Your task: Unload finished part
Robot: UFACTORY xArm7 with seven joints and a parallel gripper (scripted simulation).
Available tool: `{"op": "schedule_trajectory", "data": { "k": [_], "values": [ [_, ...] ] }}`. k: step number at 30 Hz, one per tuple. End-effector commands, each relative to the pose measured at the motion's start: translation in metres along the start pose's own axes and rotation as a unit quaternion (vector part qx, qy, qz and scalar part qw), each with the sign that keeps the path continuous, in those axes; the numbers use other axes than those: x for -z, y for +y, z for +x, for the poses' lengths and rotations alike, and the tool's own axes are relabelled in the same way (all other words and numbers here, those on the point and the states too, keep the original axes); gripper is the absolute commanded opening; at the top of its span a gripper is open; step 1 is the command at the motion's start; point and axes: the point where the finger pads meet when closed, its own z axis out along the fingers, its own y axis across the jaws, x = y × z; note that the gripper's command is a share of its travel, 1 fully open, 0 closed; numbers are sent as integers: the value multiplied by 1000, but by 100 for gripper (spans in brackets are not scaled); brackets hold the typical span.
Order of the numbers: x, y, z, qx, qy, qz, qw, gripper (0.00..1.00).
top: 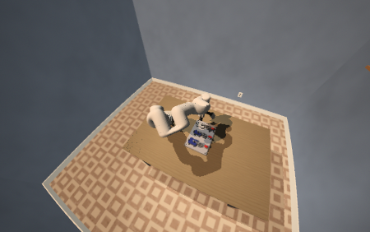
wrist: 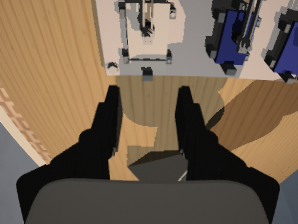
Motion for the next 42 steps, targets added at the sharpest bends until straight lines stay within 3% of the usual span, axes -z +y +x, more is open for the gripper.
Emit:
{"op": "schedule_trajectory", "data": {
  "k": [1,10,17,19,31,42],
  "values": [
    [-7,-2,2,0,3,2,1000,47],
    [-7,-2,11,0,3,2,1000,47],
    [-7,-2,48,0,3,2,1000,47],
    [-7,-2,48,0,3,2,1000,47],
    [-7,-2,125,0,3,2,1000,47],
    [-6,-2,141,0,3,2,1000,47]
  ]
}}
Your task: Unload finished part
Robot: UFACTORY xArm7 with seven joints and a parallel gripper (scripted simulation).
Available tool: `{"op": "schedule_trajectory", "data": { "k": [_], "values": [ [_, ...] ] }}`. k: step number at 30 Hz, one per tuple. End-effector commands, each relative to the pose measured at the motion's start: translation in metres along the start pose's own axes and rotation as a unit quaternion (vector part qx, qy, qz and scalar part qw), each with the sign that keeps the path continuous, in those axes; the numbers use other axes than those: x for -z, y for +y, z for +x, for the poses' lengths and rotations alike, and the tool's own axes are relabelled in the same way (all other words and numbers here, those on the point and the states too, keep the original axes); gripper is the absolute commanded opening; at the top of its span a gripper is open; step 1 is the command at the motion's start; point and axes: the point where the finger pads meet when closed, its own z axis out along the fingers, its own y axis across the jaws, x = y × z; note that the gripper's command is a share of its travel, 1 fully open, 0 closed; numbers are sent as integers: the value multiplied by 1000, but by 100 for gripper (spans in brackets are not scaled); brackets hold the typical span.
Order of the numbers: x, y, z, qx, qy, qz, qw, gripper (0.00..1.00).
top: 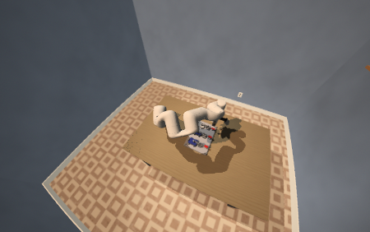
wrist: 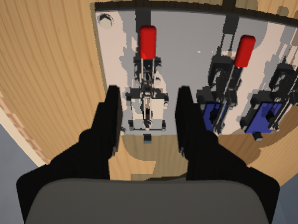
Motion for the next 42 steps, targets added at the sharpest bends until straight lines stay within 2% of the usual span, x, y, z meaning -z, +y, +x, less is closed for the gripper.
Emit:
{"op": "schedule_trajectory", "data": {
  "k": [1,11,26,35,42],
  "values": [
    [2,-2,7,0,1,1,1000,47],
    [-3,-2,7,0,1,1,1000,47],
    [-55,-2,8,0,1,1,1000,47],
    [-73,-2,8,0,1,1,1000,47],
    [-76,-2,8,0,1,1,1000,47]
  ]
}}
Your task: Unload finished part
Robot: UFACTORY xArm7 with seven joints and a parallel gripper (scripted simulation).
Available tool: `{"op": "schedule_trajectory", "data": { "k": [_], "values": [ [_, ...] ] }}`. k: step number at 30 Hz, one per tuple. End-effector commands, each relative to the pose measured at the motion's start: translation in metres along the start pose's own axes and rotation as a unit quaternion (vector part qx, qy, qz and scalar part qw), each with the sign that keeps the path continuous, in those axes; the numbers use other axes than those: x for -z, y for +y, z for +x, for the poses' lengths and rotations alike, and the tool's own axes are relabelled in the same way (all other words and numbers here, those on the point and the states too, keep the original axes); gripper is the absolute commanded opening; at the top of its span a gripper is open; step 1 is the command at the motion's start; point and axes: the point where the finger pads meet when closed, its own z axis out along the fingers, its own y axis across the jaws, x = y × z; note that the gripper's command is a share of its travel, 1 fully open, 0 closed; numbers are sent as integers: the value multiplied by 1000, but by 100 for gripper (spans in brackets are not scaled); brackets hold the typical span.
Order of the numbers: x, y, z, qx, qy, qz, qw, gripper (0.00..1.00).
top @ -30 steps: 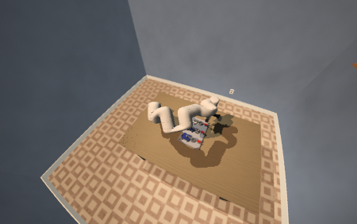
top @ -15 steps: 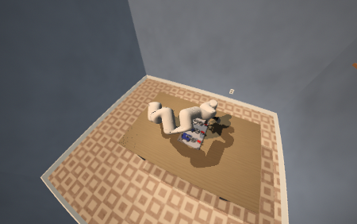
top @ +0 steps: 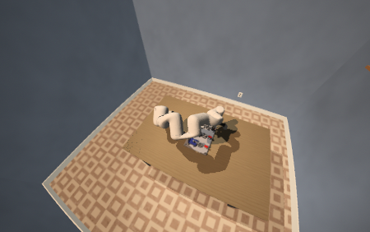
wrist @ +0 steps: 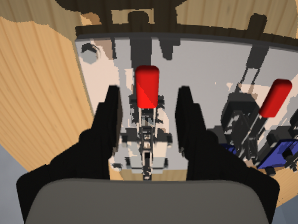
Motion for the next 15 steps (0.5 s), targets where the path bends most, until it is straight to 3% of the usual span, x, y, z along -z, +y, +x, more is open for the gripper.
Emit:
{"op": "schedule_trajectory", "data": {
  "k": [1,15],
  "values": [
    [0,-1,1,0,2,2,1000,47],
    [-2,-2,1,0,2,2,1000,47]
  ]
}}
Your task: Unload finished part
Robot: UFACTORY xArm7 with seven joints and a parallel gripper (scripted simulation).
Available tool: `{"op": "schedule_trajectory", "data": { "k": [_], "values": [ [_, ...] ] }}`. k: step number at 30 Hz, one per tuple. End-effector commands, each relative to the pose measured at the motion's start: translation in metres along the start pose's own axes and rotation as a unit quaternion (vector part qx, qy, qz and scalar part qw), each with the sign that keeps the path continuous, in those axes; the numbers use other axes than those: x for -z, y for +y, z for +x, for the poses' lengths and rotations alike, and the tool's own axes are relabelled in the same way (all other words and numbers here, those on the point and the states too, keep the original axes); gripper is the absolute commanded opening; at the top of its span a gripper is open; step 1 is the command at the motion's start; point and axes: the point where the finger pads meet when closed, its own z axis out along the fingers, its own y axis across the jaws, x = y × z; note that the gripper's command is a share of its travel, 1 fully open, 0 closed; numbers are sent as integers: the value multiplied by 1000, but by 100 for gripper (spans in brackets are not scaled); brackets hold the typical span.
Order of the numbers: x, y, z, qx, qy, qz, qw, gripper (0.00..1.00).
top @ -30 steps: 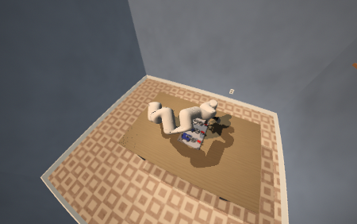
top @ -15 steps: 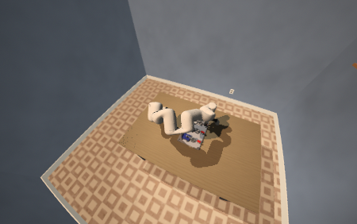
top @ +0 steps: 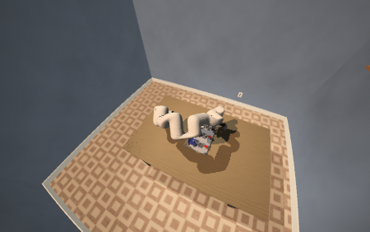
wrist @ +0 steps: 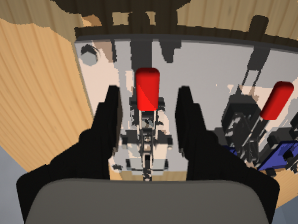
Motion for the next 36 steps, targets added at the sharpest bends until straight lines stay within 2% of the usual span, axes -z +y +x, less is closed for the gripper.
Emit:
{"op": "schedule_trajectory", "data": {
  "k": [1,17,32,33,36],
  "values": [
    [0,-1,1,0,2,2,1000,47],
    [-23,-2,2,0,2,2,1000,47],
    [-24,-3,2,0,2,2,1000,47],
    [-24,-3,2,0,2,2,1000,0],
    [-24,-3,2,0,2,2,1000,0]
  ]
}}
